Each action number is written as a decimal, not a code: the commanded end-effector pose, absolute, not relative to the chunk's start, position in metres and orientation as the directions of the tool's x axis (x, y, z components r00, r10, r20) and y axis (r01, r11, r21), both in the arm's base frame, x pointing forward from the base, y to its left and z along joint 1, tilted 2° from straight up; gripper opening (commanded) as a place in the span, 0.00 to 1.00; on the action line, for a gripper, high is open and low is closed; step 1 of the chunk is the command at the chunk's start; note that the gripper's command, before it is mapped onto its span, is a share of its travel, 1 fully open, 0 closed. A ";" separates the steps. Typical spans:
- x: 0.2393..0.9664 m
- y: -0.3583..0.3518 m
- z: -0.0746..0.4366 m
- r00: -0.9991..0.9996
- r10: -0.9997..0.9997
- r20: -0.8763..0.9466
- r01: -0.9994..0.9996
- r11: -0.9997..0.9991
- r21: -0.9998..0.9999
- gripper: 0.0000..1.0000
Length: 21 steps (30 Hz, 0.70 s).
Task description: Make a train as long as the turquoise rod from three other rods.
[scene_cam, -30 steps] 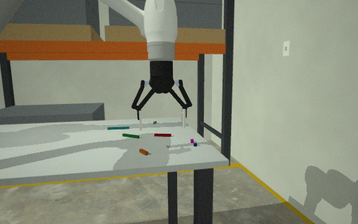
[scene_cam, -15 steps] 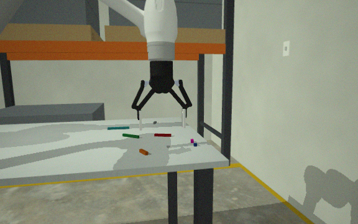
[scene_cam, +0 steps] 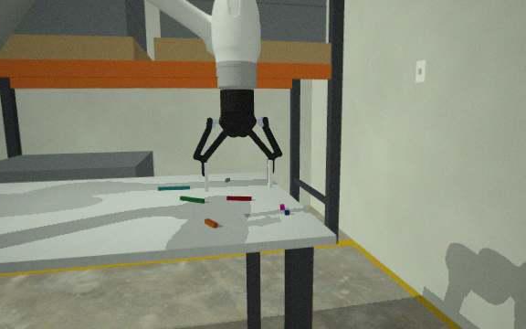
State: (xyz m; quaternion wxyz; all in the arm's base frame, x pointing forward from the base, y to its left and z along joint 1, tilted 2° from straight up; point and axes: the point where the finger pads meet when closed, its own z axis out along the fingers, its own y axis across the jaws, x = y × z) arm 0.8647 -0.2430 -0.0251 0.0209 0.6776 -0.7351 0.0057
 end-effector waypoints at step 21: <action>0.876 -0.226 -0.026 0.456 -0.890 0.022 -0.890 -0.455 0.037 1.00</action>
